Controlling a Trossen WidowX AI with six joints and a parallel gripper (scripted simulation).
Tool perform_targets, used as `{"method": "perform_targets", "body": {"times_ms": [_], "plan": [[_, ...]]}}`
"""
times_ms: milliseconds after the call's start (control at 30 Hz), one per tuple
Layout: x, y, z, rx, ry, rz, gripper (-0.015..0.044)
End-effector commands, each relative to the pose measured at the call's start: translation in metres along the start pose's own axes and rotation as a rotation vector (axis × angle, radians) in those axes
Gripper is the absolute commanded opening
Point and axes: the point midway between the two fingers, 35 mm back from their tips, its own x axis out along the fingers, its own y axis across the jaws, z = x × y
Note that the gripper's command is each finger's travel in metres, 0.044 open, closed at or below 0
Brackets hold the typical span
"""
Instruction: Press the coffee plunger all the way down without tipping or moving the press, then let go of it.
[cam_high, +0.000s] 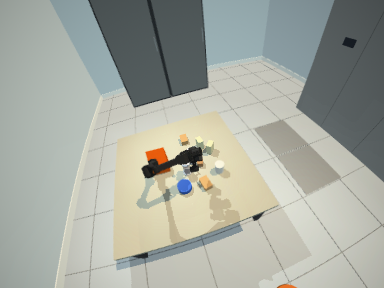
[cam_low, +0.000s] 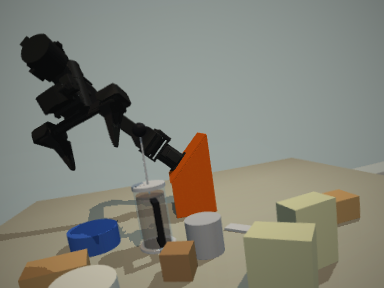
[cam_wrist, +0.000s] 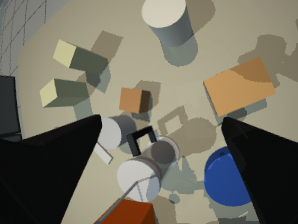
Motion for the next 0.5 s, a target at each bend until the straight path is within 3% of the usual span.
{"method": "perform_targets", "body": {"times_ms": [0,233,467], "plan": [[-0.021,0.04,-0.04,-0.03,0.012,-0.11,0.044],[-0.053,0.074,-0.087,-0.112,-0.139,-0.306,0.044],[-0.094,0.096,-0.115,-0.193,-0.511,-0.399,0.044]]}}
